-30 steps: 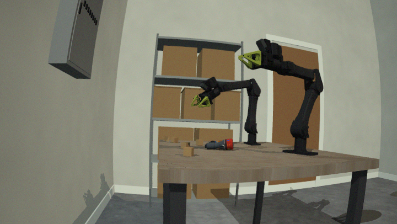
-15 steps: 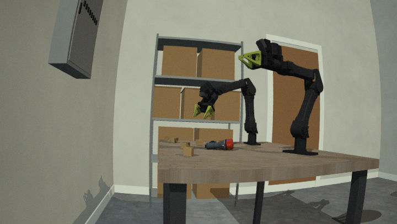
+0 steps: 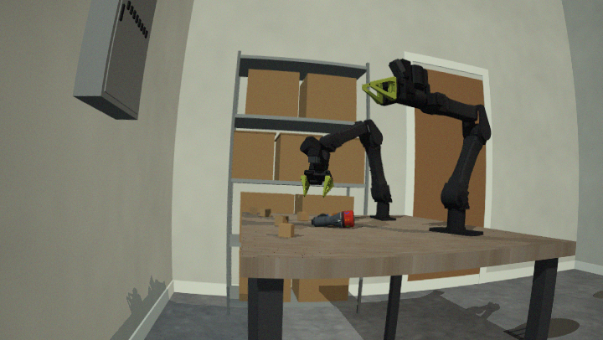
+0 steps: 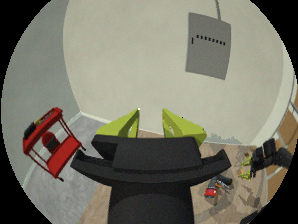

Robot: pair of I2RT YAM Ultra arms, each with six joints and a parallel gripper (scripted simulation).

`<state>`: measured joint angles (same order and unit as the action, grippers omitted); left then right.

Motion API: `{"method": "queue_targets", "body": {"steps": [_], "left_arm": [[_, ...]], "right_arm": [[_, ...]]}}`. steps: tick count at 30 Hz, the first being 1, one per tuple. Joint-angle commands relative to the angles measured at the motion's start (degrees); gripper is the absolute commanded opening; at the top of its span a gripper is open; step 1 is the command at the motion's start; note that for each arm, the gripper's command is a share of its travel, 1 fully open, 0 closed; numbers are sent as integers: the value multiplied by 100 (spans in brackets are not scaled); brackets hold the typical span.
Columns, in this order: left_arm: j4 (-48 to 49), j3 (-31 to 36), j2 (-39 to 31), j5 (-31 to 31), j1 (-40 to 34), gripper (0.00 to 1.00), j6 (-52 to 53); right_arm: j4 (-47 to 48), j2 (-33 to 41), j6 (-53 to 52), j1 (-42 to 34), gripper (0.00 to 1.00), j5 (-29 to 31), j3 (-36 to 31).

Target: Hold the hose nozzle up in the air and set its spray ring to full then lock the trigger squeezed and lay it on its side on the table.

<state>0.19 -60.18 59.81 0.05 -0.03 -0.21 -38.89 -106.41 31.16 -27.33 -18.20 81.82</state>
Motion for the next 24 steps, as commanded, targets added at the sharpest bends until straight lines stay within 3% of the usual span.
{"method": "queue_targets", "body": {"steps": [1, 11, 23, 24], "left_arm": [[94, -18, 54, 24, 77, 37, 7], [94, -18, 54, 24, 77, 37, 7], [94, -18, 54, 24, 77, 37, 7], [94, -18, 54, 24, 77, 37, 7]], "right_arm": [[-498, -302, 327, -208, 77, -259, 244], [-829, -816, 592, -484, 77, -388, 559], [-788, -747, 517, -449, 77, -384, 393], [-468, -917, 451, -549, 77, -373, 280]]}}
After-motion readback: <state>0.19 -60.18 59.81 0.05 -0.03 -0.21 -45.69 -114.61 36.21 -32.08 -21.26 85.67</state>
